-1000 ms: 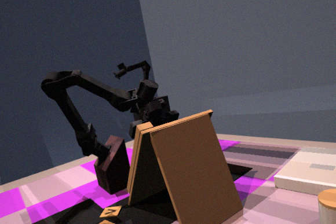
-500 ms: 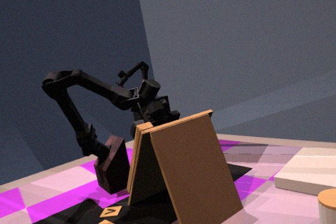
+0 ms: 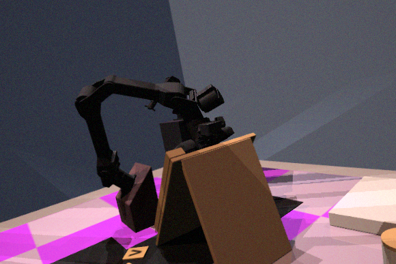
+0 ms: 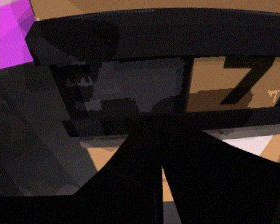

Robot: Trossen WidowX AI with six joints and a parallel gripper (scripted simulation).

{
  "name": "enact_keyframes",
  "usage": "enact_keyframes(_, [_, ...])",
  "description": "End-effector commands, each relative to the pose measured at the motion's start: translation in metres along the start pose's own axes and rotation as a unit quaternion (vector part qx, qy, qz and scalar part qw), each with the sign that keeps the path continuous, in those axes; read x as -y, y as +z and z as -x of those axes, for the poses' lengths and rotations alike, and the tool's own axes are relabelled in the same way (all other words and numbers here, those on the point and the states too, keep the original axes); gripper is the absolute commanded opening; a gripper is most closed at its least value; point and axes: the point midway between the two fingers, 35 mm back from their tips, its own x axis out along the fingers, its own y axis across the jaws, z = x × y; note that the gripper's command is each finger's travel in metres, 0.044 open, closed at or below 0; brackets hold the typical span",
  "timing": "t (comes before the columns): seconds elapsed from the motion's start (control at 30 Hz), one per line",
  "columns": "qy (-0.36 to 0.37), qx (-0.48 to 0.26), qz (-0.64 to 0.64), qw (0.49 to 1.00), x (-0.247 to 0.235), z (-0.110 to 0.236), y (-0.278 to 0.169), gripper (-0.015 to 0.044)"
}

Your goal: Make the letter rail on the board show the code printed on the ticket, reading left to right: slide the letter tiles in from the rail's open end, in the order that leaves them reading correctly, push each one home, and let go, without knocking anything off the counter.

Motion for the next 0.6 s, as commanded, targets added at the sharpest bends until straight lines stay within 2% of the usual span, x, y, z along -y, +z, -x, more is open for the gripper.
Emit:
enact_keyframes(0.0, [-0.023, -0.097, -0.025, 0.995, 0.0067, 0.0030, 0.0031, 0.0000])
enact_keyframes(0.57, [-0.028, -0.109, -0.028, 0.993, 0.0079, 0.0003, 0.0063, 0.0000])
